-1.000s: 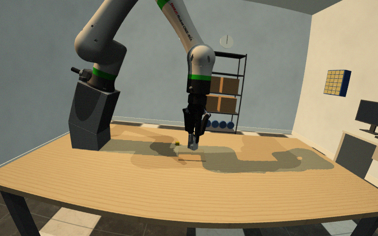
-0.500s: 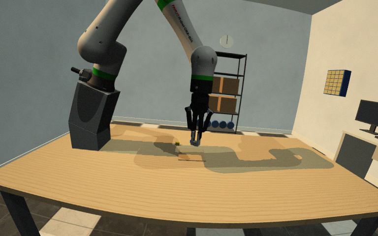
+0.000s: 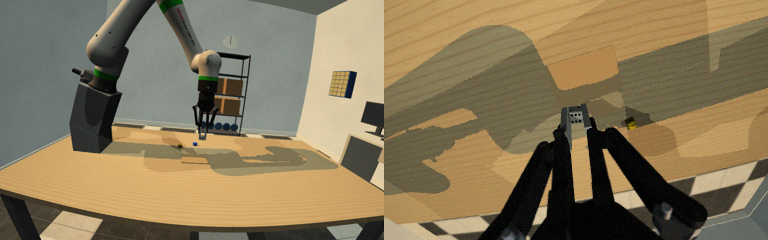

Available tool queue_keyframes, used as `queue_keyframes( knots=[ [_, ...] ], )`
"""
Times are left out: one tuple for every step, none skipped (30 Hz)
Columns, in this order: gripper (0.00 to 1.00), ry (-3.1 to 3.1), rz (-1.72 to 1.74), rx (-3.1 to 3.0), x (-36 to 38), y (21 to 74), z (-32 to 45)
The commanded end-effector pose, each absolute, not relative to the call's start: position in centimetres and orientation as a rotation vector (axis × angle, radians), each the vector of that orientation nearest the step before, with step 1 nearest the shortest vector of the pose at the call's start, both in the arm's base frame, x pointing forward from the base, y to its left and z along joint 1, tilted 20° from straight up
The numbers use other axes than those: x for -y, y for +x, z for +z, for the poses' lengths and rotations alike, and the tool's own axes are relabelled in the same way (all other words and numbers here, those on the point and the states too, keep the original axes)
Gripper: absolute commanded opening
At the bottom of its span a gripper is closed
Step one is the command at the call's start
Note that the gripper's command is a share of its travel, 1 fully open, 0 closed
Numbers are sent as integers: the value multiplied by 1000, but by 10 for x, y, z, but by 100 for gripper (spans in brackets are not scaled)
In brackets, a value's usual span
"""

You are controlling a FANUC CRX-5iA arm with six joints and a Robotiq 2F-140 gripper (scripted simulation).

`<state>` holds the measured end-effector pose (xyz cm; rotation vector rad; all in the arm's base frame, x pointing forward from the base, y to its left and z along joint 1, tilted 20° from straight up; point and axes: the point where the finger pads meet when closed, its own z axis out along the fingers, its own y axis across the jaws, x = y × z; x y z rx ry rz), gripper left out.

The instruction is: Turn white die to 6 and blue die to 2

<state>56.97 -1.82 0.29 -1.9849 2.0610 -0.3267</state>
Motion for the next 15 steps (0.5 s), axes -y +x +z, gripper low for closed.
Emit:
queue_keyframes(
  knots=[
    [9, -1986, -328, -2060, 18, 570, 3],
    [9, -1986, -328, -2060, 18, 570, 3],
    [9, -1986, -328, -2060, 18, 570, 3],
    [9, -1986, -328, -2060, 18, 570, 3],
    [9, -1986, -328, -2060, 18, 570, 3],
    [9, -1986, -328, -2060, 18, 570, 3],
    [9, -1986, -328, -2060, 18, 570, 3],
    [9, -1986, -328, -2060, 18, 570, 3],
    [9, -1986, -328, -2060, 18, 570, 3],
    [9, -1986, -327, -2060, 18, 570, 2],
    [9, -1986, -327, -2060, 18, 571, 1],
    [9, -1986, -327, -2060, 18, 571, 0],
    [9, -1986, -327, -2060, 18, 572, -2],
    [9, -1986, -327, -2060, 18, 572, -4],
    [9, -1986, -327, -2060, 18, 573, -7]
  ],
)
